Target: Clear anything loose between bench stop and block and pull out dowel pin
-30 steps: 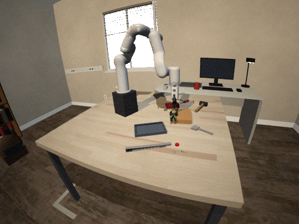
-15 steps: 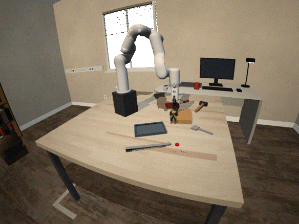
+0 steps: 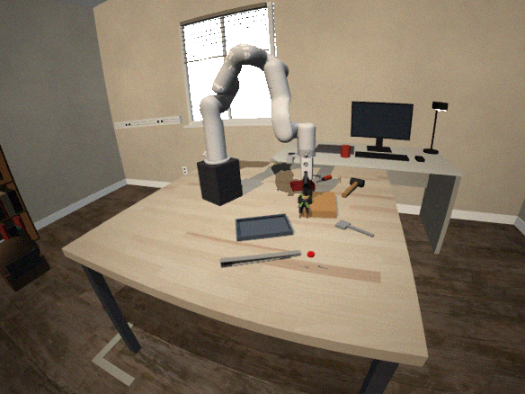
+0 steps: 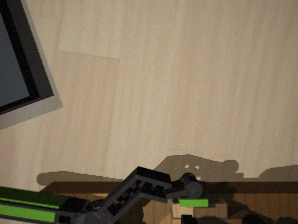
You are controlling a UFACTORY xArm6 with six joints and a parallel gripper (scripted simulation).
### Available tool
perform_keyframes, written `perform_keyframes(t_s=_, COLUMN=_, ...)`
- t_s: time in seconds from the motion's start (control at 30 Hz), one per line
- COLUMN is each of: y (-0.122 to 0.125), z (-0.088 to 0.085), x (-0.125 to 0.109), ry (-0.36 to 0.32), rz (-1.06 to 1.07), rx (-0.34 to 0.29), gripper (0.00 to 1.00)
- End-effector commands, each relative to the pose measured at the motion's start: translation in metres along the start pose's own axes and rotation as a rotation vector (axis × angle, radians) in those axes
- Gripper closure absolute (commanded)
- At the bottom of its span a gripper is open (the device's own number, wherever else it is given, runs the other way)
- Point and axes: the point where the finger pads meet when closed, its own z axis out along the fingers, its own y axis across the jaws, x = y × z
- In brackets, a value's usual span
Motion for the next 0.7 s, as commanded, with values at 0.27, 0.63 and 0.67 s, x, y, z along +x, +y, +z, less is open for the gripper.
perform_keyframes(t_s=0.27, y=-0.0002, z=0.0043, x=-0.0019, ry=-0.004, rz=0.0, rx=0.001, gripper=0.72)
perform_keyframes(t_s=0.63, y=-0.0002, z=0.0054, x=-0.0019, ry=-0.004, rz=0.0, rx=0.001, gripper=0.72)
perform_keyframes(t_s=0.67, y=-0.0002, z=0.0054, x=-0.0019, ry=-0.004, rz=0.0, rx=0.001, gripper=0.72)
